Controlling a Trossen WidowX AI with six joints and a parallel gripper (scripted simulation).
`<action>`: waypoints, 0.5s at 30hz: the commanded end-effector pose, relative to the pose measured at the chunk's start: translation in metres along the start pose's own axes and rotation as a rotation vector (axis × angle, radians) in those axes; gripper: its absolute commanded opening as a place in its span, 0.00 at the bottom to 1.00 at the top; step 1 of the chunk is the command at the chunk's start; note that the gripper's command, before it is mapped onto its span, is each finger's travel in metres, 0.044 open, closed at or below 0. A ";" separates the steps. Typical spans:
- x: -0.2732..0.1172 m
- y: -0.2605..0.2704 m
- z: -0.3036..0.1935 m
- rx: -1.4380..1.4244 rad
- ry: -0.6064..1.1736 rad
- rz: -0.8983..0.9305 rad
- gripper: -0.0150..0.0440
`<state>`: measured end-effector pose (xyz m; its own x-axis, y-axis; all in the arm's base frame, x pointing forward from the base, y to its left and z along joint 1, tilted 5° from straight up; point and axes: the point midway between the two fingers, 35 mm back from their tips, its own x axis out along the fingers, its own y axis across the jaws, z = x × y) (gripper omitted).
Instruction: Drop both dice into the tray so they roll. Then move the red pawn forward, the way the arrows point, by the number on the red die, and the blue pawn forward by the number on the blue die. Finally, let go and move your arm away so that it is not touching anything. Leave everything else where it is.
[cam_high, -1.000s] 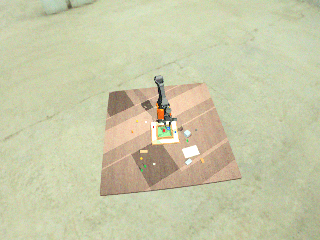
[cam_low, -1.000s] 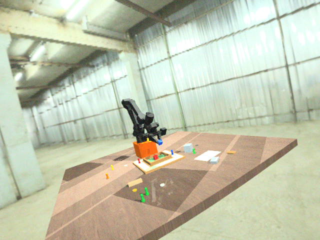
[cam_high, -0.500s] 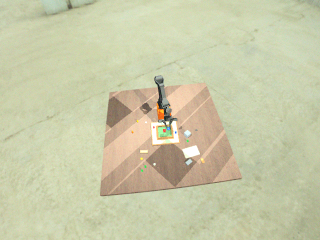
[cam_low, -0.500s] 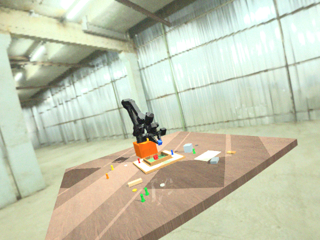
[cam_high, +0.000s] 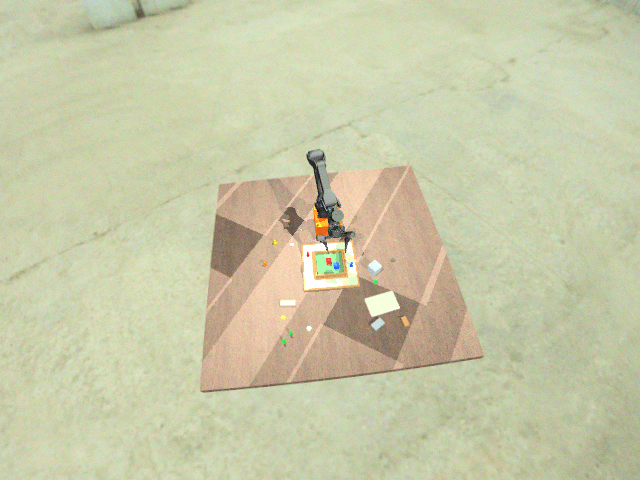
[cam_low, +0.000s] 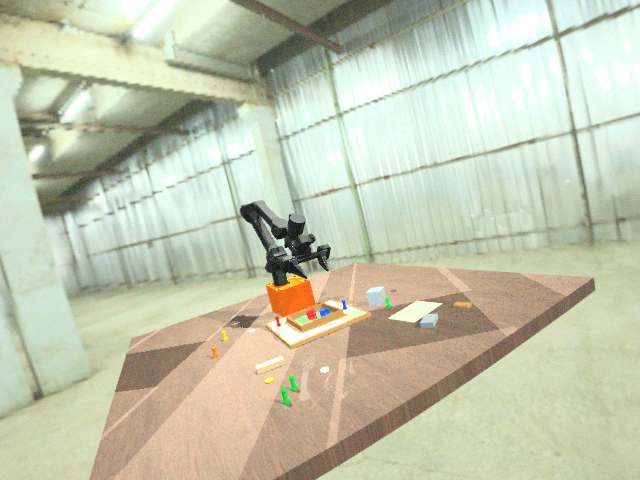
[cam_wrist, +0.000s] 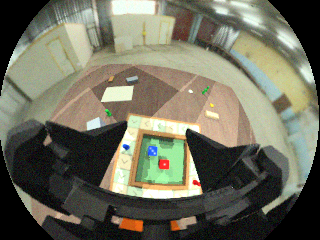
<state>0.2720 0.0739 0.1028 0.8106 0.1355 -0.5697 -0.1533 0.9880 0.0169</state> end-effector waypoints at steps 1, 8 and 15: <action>0.000 -0.001 -0.002 0.000 0.051 -0.006 1.00; 0.026 0.000 -0.009 -0.018 0.436 -0.010 1.00; 0.045 -0.001 -0.022 0.002 0.823 -0.004 1.00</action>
<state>0.2948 0.0772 0.0680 0.2841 0.0481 -0.9576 -0.1513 0.9885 0.0048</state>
